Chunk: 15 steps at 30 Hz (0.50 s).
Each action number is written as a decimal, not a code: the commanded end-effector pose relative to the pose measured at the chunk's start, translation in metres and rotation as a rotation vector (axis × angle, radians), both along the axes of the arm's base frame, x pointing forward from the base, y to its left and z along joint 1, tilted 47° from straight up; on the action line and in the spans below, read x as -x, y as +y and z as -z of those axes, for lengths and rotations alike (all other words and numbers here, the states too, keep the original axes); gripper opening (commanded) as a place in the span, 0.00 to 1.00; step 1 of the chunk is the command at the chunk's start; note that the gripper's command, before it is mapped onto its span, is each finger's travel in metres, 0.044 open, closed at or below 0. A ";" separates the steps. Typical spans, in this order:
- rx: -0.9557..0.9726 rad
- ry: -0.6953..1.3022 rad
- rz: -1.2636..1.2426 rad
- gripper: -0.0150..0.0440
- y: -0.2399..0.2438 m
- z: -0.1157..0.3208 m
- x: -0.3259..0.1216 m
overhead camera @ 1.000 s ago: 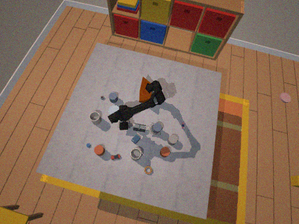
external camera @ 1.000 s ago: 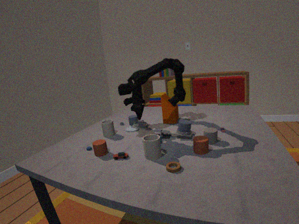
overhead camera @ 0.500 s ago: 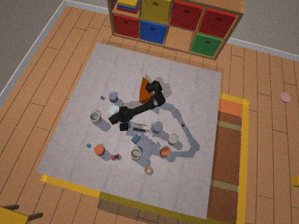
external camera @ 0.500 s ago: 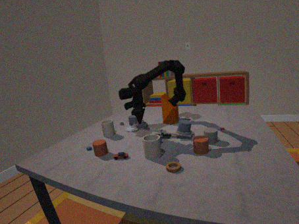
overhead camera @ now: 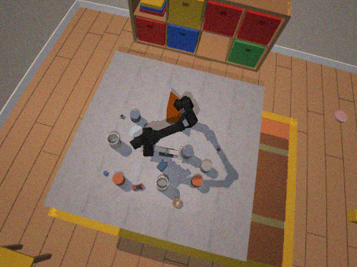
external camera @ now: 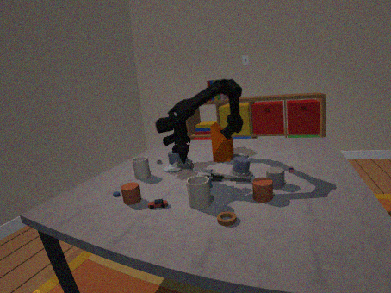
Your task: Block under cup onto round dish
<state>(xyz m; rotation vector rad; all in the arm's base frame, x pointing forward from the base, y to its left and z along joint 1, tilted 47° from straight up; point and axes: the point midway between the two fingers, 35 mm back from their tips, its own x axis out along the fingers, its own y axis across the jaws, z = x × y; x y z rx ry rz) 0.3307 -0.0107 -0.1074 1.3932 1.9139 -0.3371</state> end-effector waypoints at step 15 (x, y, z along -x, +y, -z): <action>0.004 0.000 0.003 0.25 -0.048 -0.044 -0.013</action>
